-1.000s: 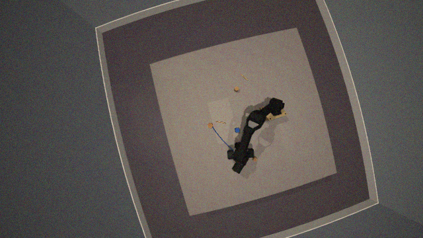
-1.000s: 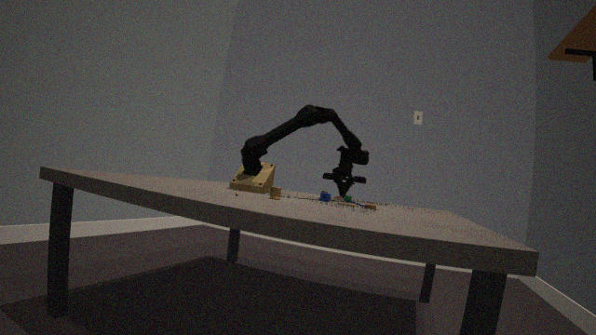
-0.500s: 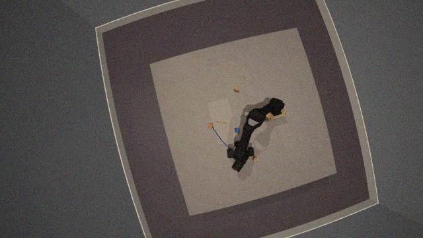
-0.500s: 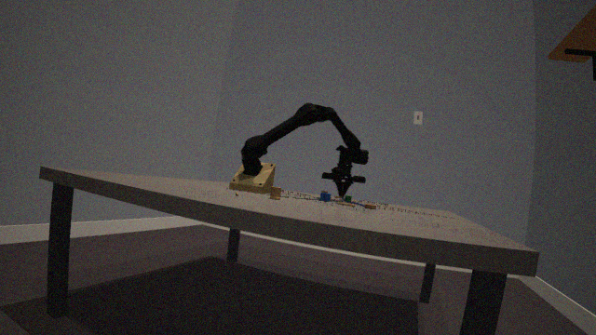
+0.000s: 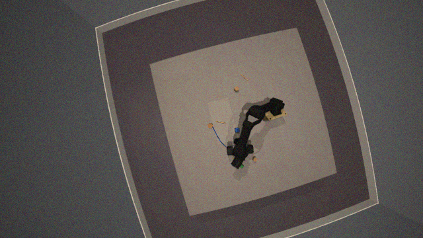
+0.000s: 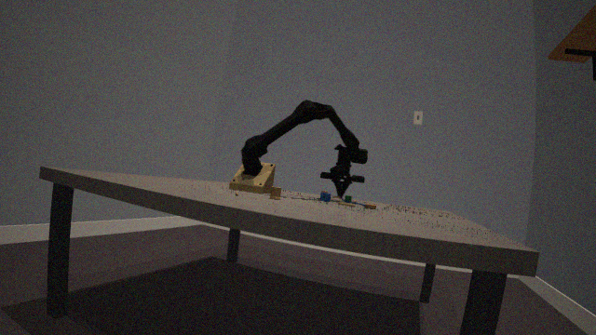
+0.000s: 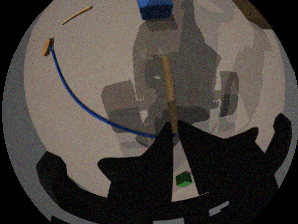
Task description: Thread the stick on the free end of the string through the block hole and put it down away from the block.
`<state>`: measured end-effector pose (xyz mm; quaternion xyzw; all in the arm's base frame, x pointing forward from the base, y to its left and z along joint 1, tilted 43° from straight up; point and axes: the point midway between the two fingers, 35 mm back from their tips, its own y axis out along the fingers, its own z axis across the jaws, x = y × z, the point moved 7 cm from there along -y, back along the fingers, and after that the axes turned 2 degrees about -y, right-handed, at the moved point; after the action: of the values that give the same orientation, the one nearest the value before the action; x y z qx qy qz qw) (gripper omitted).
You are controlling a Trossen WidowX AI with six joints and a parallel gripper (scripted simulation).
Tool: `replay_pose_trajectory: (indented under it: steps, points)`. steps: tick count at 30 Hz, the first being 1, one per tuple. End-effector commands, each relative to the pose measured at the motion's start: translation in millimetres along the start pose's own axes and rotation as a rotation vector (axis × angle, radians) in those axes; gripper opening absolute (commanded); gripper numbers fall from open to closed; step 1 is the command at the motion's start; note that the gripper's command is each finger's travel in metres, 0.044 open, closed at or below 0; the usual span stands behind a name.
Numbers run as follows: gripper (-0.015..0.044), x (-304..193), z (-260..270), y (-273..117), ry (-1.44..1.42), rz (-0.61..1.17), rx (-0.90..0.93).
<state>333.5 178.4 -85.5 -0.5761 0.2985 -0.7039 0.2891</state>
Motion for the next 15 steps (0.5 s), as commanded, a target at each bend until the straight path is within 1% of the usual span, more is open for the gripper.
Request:
replay_pose_trajectory:
  steps: [1, 15]
  points:
    - [0.0, 6, -1, 2, -0.006, -0.007, -0.003]
    - [0.0, 24, -2, 3, -0.006, -0.007, -0.003]
